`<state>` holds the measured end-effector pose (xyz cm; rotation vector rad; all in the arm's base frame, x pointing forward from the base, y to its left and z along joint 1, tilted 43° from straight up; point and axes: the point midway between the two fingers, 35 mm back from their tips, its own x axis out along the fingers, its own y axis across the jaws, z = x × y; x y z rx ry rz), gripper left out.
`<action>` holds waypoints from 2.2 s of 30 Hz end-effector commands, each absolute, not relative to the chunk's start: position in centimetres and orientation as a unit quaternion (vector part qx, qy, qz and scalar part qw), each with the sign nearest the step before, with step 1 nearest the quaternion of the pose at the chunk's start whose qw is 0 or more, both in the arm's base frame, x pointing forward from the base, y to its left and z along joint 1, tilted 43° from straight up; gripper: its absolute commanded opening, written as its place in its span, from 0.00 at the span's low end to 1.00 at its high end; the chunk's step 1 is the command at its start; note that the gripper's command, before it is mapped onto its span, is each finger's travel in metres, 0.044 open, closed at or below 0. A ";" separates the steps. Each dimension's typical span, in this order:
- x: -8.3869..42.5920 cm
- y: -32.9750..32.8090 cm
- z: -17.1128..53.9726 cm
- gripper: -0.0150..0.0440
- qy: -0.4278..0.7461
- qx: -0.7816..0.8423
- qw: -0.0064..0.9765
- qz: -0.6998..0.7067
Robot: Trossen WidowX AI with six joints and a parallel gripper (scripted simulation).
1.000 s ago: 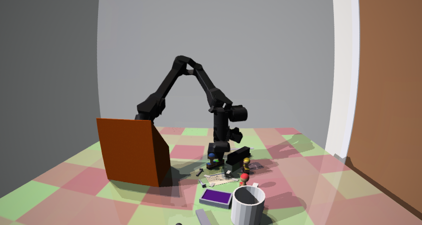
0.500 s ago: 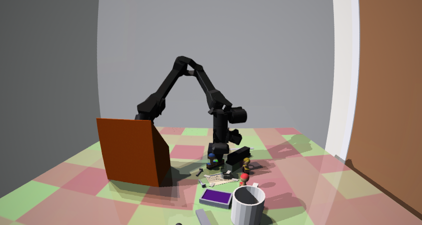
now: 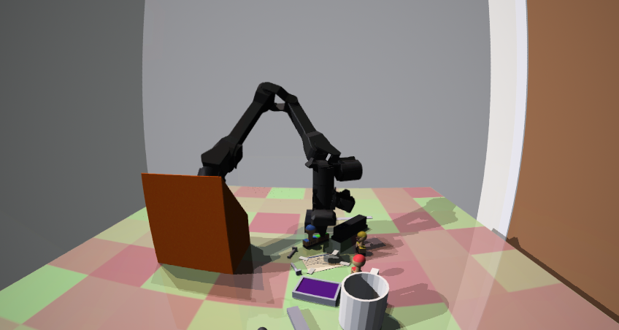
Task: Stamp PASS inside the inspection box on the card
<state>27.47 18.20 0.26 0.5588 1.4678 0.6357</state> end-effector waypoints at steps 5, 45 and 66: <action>27.5 18.1 0.4 0.25 0.649 0.247 0.662 0.282; 27.7 16.7 1.7 0.25 0.649 0.246 0.662 0.282; 27.7 16.0 2.4 0.25 0.650 0.246 0.662 0.282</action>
